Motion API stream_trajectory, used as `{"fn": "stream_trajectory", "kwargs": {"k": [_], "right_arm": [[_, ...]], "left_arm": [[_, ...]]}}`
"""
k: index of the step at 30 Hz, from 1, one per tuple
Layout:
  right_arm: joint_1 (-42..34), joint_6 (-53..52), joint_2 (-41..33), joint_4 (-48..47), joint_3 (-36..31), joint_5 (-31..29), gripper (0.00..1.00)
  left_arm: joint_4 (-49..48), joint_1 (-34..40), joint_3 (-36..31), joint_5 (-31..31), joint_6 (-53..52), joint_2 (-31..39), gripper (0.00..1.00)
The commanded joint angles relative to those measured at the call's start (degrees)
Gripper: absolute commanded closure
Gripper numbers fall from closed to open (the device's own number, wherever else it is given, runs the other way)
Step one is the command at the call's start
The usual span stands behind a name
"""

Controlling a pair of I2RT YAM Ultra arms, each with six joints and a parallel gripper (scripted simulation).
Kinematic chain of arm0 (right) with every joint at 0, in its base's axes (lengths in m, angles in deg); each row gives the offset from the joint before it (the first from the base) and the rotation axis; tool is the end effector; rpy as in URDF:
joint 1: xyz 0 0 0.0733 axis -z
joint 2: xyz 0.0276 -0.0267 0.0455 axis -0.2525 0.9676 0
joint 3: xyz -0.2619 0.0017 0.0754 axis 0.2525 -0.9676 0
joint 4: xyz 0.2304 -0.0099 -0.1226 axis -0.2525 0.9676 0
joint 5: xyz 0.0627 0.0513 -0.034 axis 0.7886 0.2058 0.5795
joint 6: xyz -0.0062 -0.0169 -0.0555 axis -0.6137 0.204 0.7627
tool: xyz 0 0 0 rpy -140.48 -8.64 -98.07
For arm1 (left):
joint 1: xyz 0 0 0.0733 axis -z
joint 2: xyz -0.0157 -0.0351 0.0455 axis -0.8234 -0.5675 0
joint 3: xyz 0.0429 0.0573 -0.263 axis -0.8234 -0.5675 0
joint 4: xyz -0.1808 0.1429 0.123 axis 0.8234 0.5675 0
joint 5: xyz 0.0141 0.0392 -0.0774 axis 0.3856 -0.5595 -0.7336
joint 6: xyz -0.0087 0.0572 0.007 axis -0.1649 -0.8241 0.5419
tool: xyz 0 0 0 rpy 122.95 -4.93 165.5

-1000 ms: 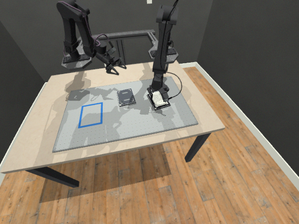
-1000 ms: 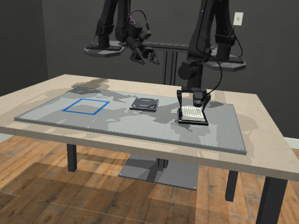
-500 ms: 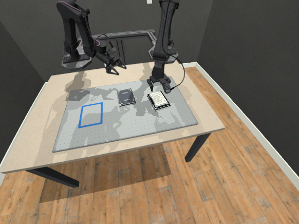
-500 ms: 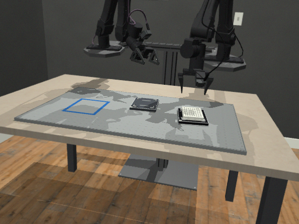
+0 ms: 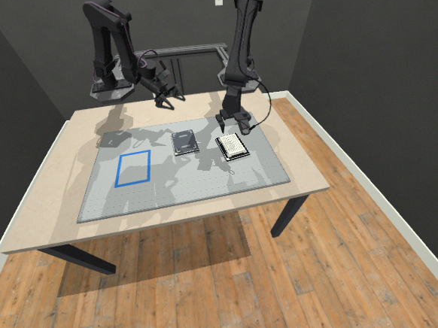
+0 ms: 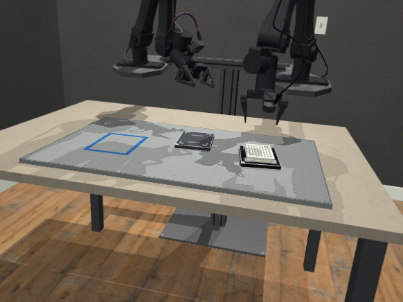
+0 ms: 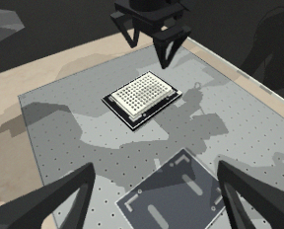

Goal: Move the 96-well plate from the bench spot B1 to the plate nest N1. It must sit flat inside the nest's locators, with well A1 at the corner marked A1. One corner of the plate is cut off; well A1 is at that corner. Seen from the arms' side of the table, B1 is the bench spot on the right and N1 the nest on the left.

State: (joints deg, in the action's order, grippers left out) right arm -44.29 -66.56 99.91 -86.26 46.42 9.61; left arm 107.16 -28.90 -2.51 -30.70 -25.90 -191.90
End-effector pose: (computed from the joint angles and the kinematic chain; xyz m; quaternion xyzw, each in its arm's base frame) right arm 0.1474 0.2309 0.0632 -0.4251 0.7083 0.1562 0.5415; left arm 0.2718 -0.1292 0.0875 -0.0272 0.9933 0.0037 0.1124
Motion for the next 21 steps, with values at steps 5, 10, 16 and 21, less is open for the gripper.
{"fn": "stream_trajectory", "kwargs": {"k": [5, 10, 16, 21], "right_arm": [[0.2, 0.3, 0.4, -0.1, -0.8, 0.3, 0.00], [0.2, 0.3, 0.4, -0.1, -0.8, 0.3, 0.00], [0.2, 0.3, 0.4, -0.1, -0.8, 0.3, 0.00], [0.2, 0.3, 0.4, -0.1, -0.8, 0.3, 0.00]], "left_arm": [[-16.9, 3.2, -14.0, 4.7, -11.2, 10.7, 0.00], [-27.8, 4.1, -24.3, 5.1, -17.9, 17.4, 0.00], [-37.6, 4.4, -32.1, 4.1, -24.0, 21.6, 0.00], [-46.8, 3.6, -39.7, 2.7, -29.3, 23.9, 0.00]]}}
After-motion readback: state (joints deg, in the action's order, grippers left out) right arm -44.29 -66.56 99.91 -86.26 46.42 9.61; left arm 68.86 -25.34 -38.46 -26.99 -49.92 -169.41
